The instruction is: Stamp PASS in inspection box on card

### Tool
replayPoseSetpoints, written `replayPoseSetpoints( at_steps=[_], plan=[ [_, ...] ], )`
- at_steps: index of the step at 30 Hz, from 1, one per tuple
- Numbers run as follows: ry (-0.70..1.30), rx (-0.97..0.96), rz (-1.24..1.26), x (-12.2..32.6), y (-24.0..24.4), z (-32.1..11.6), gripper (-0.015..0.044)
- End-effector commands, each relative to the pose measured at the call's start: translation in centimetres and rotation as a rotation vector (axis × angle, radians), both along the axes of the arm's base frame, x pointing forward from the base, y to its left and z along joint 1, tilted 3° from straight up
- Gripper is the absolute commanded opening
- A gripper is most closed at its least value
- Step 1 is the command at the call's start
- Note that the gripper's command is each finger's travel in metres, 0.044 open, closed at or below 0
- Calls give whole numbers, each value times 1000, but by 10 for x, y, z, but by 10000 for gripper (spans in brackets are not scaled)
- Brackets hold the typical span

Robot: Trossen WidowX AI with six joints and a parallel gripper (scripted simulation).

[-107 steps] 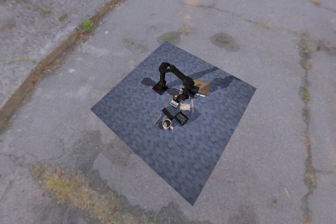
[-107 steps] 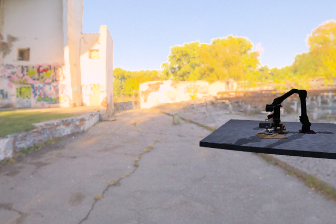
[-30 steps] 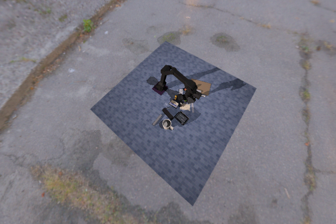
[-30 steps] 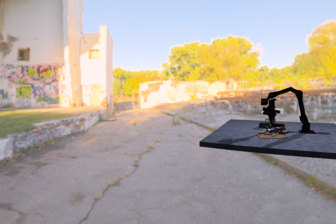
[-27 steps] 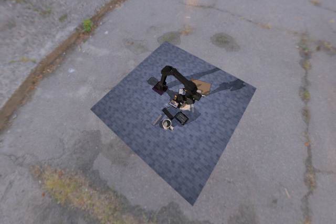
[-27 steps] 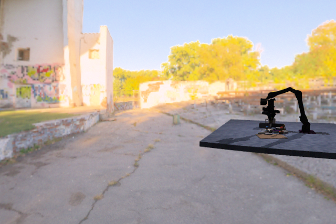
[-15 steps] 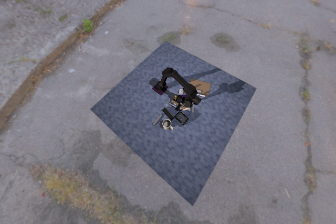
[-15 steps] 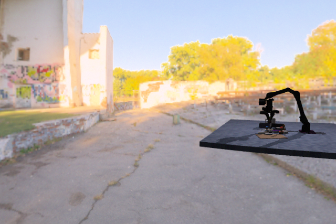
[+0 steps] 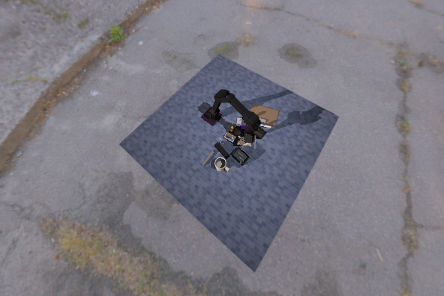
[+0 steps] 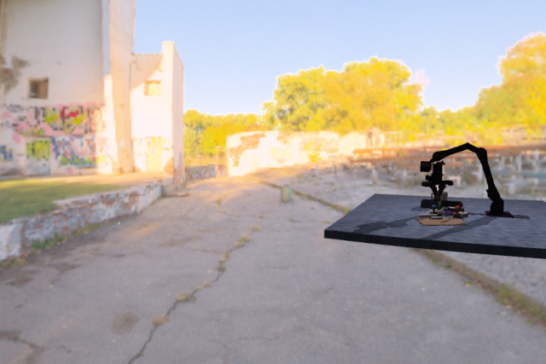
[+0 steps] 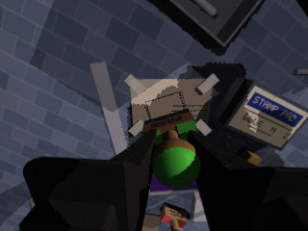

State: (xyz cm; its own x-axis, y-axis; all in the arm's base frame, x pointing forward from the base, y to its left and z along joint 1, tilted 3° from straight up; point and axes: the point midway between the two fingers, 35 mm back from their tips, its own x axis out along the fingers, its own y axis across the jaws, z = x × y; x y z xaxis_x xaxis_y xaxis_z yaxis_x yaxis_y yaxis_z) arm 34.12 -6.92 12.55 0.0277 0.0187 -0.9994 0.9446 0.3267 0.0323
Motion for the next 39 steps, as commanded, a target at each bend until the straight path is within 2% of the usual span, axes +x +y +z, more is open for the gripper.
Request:
replayPoseSetpoints(
  at_steps=[1,39],
  plan=[
    [5,6,-4,-1,1,-4,0],
    [2,6,-3,1,2,-29,0]
  ],
)
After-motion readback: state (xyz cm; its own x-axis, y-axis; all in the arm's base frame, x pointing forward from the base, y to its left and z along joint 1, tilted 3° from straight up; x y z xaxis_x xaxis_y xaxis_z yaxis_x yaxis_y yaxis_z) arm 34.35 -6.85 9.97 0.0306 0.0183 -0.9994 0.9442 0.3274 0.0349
